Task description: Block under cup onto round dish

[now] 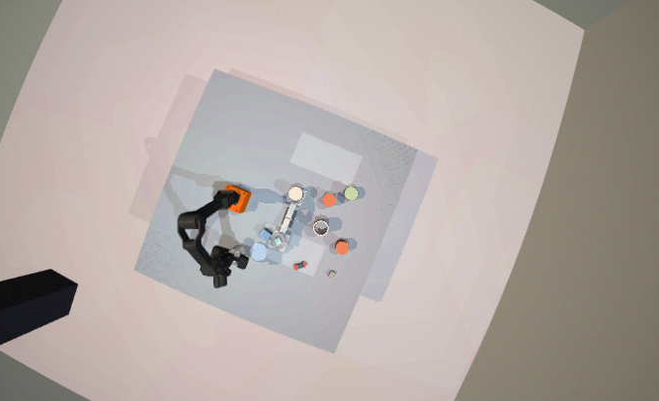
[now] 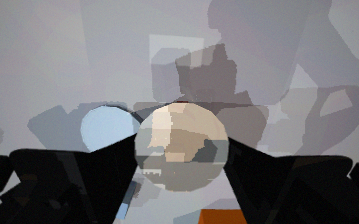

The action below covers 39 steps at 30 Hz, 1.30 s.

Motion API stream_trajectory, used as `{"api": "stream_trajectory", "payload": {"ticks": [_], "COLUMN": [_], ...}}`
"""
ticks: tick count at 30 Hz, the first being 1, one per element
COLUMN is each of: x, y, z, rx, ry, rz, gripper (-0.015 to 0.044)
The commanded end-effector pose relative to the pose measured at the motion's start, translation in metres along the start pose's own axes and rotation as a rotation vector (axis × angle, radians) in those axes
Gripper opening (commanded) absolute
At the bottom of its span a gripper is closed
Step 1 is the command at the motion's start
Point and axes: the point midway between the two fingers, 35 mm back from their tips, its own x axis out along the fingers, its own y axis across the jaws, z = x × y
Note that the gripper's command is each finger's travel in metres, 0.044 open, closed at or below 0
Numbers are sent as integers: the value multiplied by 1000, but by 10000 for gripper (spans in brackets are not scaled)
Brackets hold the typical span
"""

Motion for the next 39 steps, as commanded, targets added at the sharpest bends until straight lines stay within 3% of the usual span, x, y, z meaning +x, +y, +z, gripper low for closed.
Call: {"api": "stream_trajectory", "payload": {"ticks": [1, 14, 31, 35, 39], "x": [3, 22, 7, -35, -37], "y": [0, 0, 1, 0, 0], "z": [2, 3, 3, 2, 2], "rx": [-4, -4, -2, -4, -4], "ry": [-11, -11, -10, -11, -11], "rz": [1, 1, 3, 1, 1], "gripper": [0, 0, 440, 440, 440]}}
